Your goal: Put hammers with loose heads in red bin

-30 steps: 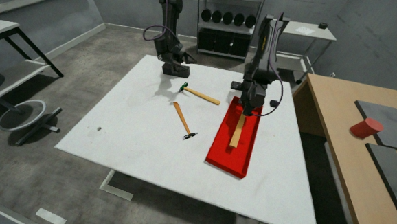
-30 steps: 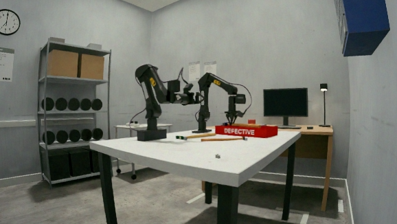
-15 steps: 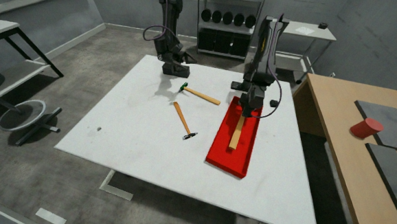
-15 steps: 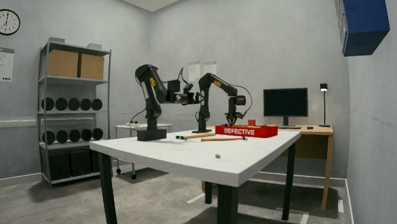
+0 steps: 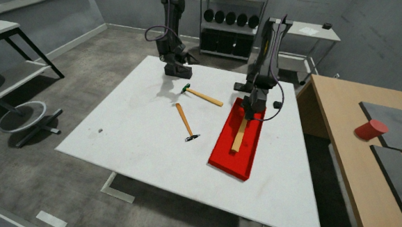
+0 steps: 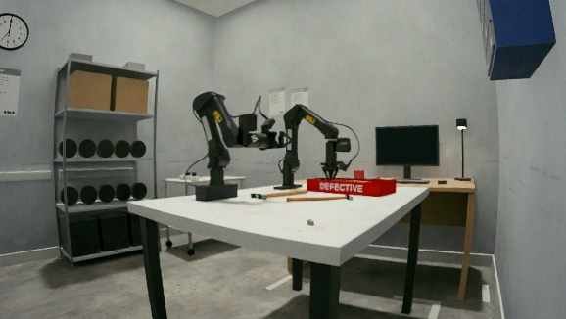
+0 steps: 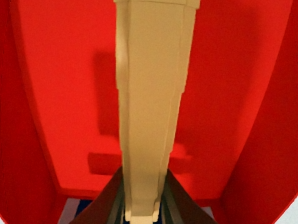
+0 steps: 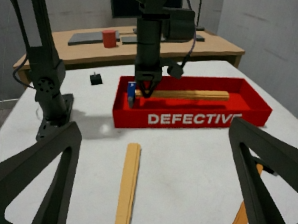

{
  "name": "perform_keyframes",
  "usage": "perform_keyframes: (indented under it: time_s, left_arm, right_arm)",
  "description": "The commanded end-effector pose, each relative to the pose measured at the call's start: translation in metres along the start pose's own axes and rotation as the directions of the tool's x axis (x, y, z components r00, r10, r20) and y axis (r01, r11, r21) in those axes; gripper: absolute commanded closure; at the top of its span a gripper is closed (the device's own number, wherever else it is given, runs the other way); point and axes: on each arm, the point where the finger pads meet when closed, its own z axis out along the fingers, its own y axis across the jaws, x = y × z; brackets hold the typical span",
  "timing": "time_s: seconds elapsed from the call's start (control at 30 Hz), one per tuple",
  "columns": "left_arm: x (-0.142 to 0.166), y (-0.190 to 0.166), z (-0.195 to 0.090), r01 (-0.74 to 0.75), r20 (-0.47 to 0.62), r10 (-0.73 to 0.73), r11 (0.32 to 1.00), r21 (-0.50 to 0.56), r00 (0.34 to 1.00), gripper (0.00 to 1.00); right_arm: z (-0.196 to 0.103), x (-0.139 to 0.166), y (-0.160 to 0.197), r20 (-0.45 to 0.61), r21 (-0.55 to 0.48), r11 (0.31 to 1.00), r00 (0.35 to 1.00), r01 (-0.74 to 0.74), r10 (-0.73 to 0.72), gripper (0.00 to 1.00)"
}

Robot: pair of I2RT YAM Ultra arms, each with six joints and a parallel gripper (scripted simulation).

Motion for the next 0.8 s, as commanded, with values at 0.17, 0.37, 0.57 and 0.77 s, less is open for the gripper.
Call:
perform_keyframes:
  time_s: [0.17, 0.37, 0.57, 0.77]
  left_arm:
    - [-0.0076, -0.0021, 0.0002, -0.013, 0.036, 0.013, 1.000, 0.000, 0.999, 0.85]
    - [-0.0086, -0.0019, -0.0007, -0.013, 0.040, 0.013, 1.000, -0.001, 0.999, 0.85]
    - [-0.0051, -0.0002, -0.0006, -0.007, 0.026, 0.007, 1.000, -0.003, 1.000, 0.85]
    - [-0.0051, -0.0002, -0.0006, -0.007, 0.026, 0.007, 1.000, -0.003, 1.000, 0.85]
  right_arm:
    - [-0.0023, 0.0060, 0.0012, -0.005, -0.001, 1.000, 1.000, -0.029, 0.029, 0.00]
    - [-0.0023, 0.0060, 0.0012, -0.005, -0.001, 1.000, 1.000, -0.029, 0.029, 0.00]
    - [-0.0023, 0.0060, 0.0012, -0.005, -0.001, 1.000, 1.000, -0.029, 0.029, 0.00]
    - [-0.0023, 0.0060, 0.0012, -0.005, -0.001, 1.000, 1.000, -0.029, 0.029, 0.00]
